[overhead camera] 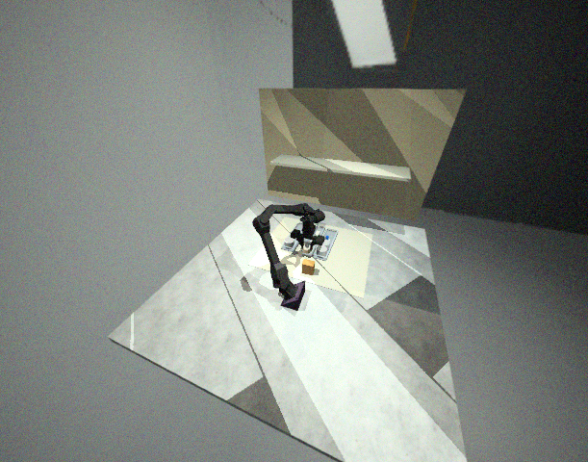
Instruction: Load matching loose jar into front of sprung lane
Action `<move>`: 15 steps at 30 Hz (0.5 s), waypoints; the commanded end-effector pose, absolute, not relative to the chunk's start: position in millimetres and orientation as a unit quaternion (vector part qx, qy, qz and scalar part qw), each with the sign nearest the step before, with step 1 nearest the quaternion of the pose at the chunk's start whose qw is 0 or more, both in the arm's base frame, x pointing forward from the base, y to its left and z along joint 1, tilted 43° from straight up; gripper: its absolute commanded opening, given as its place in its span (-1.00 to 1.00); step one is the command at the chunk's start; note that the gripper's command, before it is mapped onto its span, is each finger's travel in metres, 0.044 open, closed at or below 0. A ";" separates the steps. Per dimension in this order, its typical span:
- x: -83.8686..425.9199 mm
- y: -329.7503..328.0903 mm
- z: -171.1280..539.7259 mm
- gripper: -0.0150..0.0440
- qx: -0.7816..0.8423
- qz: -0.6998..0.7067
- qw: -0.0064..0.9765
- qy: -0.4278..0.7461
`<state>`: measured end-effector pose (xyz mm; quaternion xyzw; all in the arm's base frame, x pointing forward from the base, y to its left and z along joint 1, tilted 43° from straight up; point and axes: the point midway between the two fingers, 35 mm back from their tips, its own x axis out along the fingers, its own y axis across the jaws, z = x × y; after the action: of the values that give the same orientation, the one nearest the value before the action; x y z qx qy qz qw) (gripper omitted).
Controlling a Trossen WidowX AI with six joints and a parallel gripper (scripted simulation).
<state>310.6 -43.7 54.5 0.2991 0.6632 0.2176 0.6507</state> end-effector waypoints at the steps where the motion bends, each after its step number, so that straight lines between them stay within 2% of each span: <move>1: 321.2 -46.4 58.8 -0.49 0.298 0.218 0.662 0.652; 15: 326.8 -47.3 59.8 -0.49 0.298 0.218 0.663 0.651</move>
<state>316.1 -44.4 54.8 0.2991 0.6639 0.2176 0.6500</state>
